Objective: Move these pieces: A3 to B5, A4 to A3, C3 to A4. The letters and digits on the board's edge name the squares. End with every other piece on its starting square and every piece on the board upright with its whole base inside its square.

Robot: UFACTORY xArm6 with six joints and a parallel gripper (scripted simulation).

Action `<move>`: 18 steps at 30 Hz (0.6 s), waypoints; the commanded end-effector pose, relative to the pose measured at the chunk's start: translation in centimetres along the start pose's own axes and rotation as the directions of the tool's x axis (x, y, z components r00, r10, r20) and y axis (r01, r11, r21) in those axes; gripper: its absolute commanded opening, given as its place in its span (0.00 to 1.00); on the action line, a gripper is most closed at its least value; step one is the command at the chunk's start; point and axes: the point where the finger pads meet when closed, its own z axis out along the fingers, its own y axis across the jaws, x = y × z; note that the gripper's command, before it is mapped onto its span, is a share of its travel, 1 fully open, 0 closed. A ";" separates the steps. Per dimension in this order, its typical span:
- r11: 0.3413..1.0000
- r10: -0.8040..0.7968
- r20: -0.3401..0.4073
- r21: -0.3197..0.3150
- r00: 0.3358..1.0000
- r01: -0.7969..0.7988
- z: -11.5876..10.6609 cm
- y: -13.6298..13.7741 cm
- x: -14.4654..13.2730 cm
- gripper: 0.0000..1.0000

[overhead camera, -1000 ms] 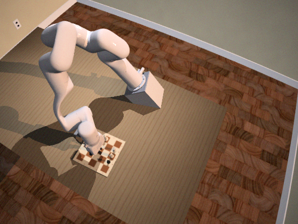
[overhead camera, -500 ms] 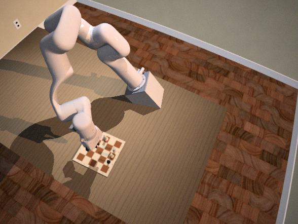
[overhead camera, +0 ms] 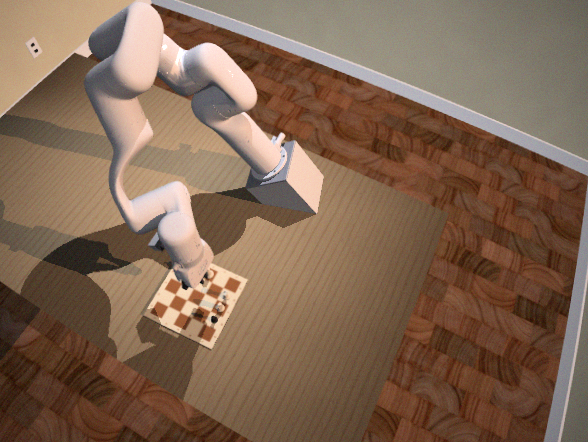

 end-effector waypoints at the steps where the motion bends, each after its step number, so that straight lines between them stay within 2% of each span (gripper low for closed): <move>1: 1.000 -0.010 0.001 0.007 1.000 0.010 -0.3 2.9 -1.4 0.00; 4: 1.000 -0.016 0.001 0.007 1.000 0.016 -0.2 4.4 -2.0 0.00; 18: 1.000 -0.016 0.001 0.007 1.000 0.016 -0.2 4.5 -2.0 0.00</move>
